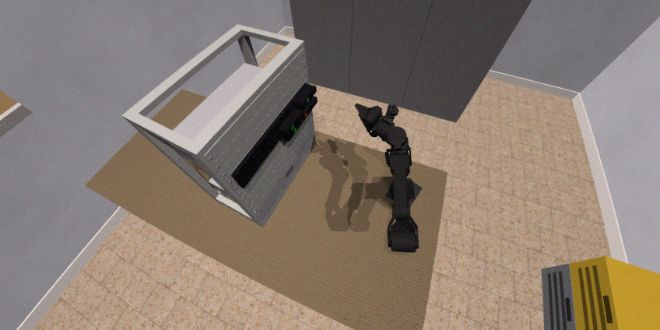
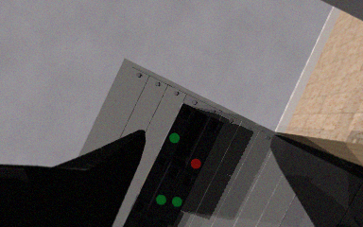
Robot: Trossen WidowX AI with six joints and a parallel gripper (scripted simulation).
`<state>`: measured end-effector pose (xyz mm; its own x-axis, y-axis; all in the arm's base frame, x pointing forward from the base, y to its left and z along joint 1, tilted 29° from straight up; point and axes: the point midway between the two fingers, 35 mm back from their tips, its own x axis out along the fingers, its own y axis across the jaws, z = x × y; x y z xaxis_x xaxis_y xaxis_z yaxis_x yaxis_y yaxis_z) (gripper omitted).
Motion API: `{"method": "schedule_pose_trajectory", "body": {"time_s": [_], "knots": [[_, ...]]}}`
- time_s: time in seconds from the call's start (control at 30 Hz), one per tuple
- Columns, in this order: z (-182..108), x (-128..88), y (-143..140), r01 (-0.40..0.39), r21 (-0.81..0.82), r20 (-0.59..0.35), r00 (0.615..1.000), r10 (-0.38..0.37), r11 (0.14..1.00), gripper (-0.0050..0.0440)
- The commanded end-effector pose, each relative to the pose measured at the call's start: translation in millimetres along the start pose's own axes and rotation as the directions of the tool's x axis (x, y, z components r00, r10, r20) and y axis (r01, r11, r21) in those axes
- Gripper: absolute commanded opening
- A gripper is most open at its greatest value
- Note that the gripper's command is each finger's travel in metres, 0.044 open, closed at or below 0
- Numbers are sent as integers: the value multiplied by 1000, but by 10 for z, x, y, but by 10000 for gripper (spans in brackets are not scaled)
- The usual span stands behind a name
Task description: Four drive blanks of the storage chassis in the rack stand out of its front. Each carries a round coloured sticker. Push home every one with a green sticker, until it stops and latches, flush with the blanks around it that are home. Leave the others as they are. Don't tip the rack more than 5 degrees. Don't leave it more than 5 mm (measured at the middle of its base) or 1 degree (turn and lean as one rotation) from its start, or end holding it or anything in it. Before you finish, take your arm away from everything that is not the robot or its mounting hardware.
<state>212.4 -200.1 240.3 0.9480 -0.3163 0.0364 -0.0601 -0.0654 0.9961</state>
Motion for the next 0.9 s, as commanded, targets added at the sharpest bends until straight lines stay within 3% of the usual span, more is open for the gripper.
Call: {"method": "schedule_pose_trajectory", "body": {"time_s": [0.0, 0.87], "knots": [[-154, -16, 41, -15, 75, -62, 998, 20, 997, 440], [-638, -117, 132, 48, 330, -263, 964, 43, 943, 440]]}}
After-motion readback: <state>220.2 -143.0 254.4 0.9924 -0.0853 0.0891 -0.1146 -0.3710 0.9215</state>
